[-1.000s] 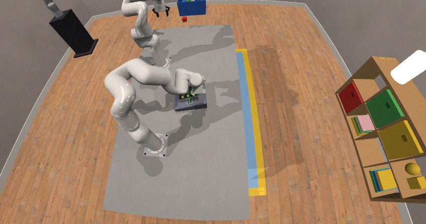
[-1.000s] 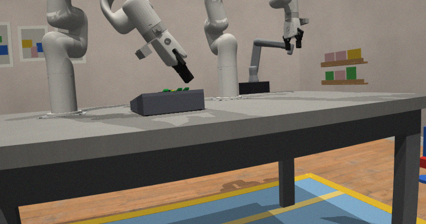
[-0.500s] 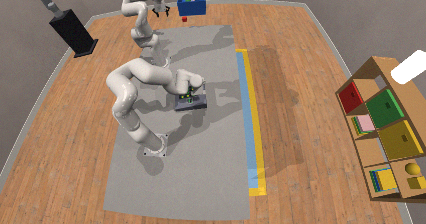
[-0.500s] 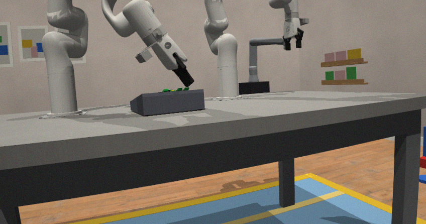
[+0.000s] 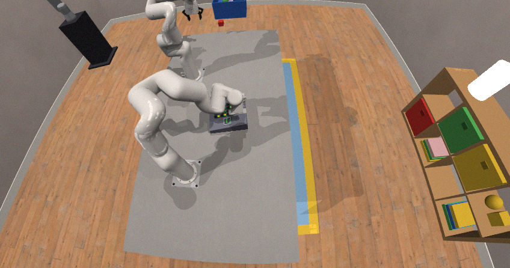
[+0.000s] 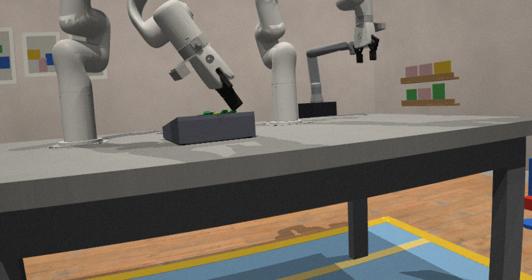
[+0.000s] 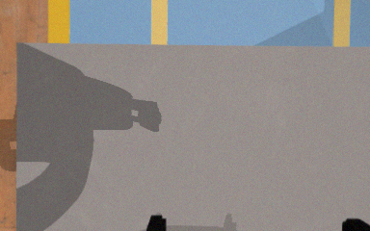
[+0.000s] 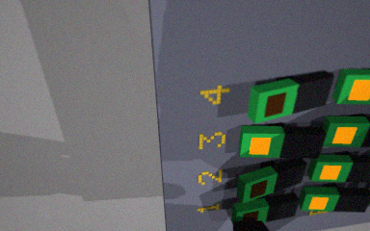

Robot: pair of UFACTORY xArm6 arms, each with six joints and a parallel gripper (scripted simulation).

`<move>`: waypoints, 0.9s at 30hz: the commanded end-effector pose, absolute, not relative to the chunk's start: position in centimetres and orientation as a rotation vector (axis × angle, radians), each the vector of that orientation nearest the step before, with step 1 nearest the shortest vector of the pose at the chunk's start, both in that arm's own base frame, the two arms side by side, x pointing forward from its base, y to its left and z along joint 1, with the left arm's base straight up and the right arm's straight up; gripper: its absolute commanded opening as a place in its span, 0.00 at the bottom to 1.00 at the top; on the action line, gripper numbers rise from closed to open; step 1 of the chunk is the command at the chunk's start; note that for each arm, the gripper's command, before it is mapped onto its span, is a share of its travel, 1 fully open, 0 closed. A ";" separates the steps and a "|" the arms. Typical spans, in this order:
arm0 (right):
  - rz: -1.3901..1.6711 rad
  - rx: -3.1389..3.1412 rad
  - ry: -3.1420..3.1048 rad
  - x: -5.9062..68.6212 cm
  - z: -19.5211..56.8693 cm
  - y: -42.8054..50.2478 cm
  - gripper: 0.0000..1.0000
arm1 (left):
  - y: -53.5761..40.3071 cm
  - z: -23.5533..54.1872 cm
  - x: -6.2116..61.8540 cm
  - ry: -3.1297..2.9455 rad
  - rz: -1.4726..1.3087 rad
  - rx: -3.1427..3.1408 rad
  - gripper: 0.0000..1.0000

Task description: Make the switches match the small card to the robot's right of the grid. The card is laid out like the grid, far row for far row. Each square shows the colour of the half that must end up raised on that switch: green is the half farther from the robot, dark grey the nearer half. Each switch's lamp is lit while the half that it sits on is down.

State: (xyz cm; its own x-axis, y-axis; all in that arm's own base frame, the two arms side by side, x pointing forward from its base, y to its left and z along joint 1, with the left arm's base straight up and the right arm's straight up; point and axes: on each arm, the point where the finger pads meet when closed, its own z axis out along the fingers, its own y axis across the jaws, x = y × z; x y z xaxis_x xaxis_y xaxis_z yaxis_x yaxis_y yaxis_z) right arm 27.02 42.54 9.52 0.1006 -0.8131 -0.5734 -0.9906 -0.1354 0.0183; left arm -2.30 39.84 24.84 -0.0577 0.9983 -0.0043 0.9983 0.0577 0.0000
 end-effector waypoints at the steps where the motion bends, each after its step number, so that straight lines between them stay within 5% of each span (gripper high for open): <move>1: 0.652 -2.011 1.764 27.1 9.6 42.6 0.00 | 39.9 25.0 -2.3 2.285 0.000 2.156 1.00; 27: 0.652 -2.011 1.764 27.1 11.8 42.6 0.00 | 39.9 25.0 -2.3 2.285 0.000 2.156 1.00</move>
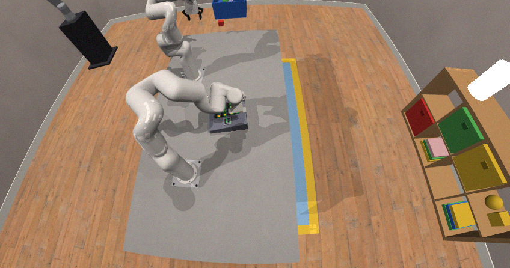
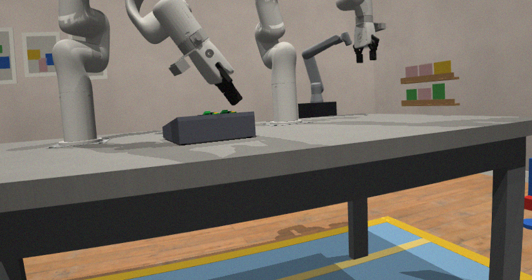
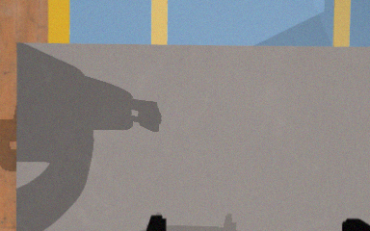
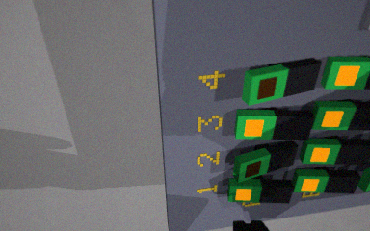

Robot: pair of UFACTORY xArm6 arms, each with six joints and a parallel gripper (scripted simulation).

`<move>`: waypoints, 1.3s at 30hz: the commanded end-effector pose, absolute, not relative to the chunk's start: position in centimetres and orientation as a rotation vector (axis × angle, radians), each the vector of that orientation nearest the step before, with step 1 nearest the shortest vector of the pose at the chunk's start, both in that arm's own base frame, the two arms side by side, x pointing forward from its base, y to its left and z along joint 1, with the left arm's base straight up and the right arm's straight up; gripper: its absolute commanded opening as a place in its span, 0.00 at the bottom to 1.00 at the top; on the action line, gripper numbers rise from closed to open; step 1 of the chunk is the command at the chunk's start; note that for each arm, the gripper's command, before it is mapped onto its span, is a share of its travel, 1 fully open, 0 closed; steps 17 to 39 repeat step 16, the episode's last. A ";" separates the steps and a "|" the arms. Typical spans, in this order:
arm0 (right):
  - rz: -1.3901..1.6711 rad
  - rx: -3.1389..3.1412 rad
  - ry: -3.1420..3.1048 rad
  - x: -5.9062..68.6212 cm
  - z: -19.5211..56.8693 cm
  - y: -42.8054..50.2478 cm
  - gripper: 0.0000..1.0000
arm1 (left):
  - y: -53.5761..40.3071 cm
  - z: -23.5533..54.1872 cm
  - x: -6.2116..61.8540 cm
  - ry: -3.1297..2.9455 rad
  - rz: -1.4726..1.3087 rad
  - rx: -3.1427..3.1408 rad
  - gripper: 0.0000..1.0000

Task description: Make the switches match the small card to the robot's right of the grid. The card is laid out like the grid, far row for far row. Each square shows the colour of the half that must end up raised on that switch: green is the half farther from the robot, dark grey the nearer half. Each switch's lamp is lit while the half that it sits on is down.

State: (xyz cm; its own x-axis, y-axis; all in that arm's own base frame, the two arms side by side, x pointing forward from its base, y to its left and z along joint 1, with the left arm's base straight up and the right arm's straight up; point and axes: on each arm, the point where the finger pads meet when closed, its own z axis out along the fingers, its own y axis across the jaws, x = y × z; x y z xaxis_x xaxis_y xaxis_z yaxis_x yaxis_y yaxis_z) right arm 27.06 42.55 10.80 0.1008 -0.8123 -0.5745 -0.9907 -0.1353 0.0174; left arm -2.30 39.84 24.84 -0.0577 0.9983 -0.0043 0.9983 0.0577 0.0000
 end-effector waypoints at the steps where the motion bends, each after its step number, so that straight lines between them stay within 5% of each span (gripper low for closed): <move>1: 0.652 -2.011 1.764 27.1 11.8 42.6 0.00 | 39.9 25.0 -2.3 2.285 0.000 2.156 1.00; 39: 0.652 -2.011 1.764 27.1 12.3 42.6 0.00 | 39.9 25.0 -2.3 2.285 0.000 2.156 1.00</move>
